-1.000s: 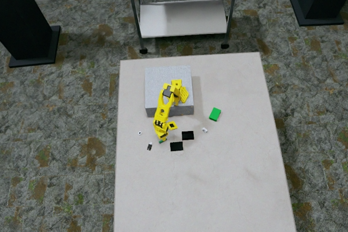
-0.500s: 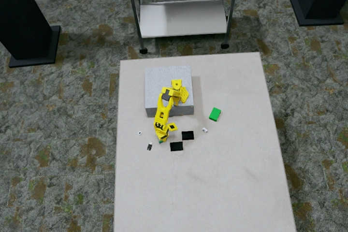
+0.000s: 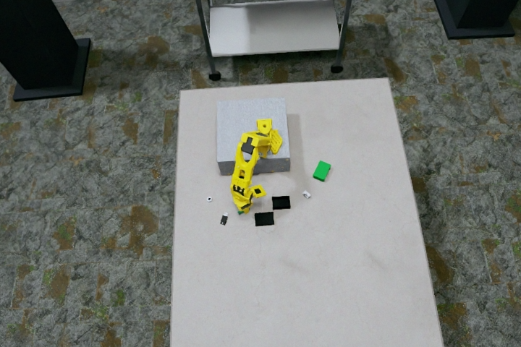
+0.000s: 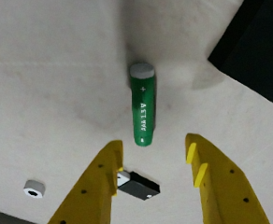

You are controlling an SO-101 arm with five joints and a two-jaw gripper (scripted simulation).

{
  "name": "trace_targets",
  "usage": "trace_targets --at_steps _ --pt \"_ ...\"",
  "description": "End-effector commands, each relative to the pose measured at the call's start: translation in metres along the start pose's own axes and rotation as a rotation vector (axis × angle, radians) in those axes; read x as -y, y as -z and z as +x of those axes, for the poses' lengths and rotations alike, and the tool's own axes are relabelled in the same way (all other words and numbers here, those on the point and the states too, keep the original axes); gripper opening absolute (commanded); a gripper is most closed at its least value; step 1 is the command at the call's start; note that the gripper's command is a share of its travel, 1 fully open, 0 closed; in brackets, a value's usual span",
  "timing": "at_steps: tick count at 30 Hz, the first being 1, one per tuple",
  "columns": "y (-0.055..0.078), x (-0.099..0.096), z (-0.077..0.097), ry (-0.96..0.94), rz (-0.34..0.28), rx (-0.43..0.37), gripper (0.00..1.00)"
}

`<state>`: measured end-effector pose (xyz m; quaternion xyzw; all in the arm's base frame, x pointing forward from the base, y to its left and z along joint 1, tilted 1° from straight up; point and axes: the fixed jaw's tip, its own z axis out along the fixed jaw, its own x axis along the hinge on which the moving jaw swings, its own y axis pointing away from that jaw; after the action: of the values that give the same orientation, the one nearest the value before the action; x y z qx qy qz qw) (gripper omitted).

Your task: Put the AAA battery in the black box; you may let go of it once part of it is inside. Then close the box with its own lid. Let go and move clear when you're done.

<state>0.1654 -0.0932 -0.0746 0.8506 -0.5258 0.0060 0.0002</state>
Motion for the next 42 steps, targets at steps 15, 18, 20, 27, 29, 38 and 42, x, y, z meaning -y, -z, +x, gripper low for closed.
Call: trace_targets --at_steps 15,18,20,27,29,38,42 --pt "0.000 0.002 -0.002 0.000 -0.001 0.004 0.15" --pt "0.003 0.002 -0.002 0.000 -0.001 0.004 0.15" --pt "0.004 0.002 -0.002 0.000 -0.001 0.004 0.15" --pt "0.008 0.002 -0.003 0.000 -0.001 0.004 0.15" --pt "0.009 0.002 -0.003 0.000 -0.001 0.004 0.15" --pt "0.011 0.002 -0.003 0.000 -0.001 0.004 0.15" --pt "0.011 0.002 -0.003 0.000 -0.001 0.004 0.15"
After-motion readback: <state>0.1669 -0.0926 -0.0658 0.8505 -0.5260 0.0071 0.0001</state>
